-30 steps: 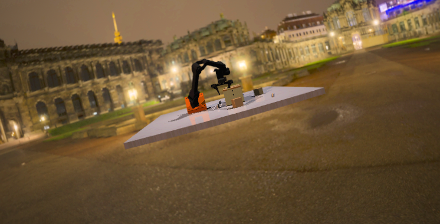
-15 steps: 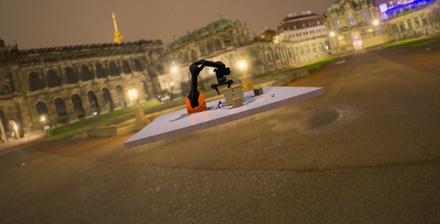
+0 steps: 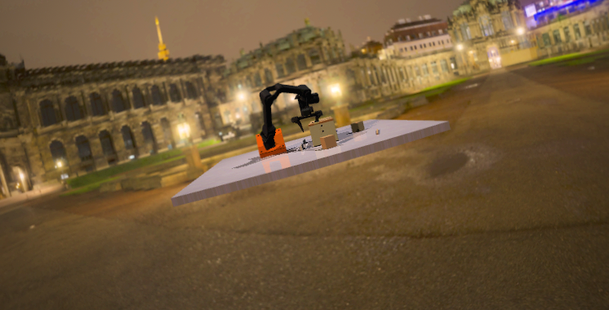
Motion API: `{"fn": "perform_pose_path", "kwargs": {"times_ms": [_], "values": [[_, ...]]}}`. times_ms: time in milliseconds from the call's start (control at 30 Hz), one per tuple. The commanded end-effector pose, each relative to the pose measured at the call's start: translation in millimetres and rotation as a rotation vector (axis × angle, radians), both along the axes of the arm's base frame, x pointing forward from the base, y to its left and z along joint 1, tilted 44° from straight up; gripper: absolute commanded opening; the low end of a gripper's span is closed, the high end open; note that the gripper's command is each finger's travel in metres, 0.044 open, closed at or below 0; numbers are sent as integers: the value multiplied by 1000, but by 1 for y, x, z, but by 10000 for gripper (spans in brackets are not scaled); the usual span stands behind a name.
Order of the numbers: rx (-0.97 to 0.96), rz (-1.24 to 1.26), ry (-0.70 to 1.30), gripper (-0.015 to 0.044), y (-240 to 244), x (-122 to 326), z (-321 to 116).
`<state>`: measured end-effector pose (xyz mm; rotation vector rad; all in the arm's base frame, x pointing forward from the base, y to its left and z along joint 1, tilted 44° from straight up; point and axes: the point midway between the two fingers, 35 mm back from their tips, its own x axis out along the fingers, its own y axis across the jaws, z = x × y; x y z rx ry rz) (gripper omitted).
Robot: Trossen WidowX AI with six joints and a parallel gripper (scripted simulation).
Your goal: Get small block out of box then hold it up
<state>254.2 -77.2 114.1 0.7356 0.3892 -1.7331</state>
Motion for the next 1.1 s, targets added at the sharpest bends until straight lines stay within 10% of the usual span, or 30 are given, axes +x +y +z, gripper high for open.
{"fn": "perform_pose_path", "kwargs": {"times_ms": [0,667,1067], "values": [[-5,4,-3,400,-6,-3,8],[-1,7,-5,400,-22,-8,28],[2,27,-13,400,130,38,-31]]}}
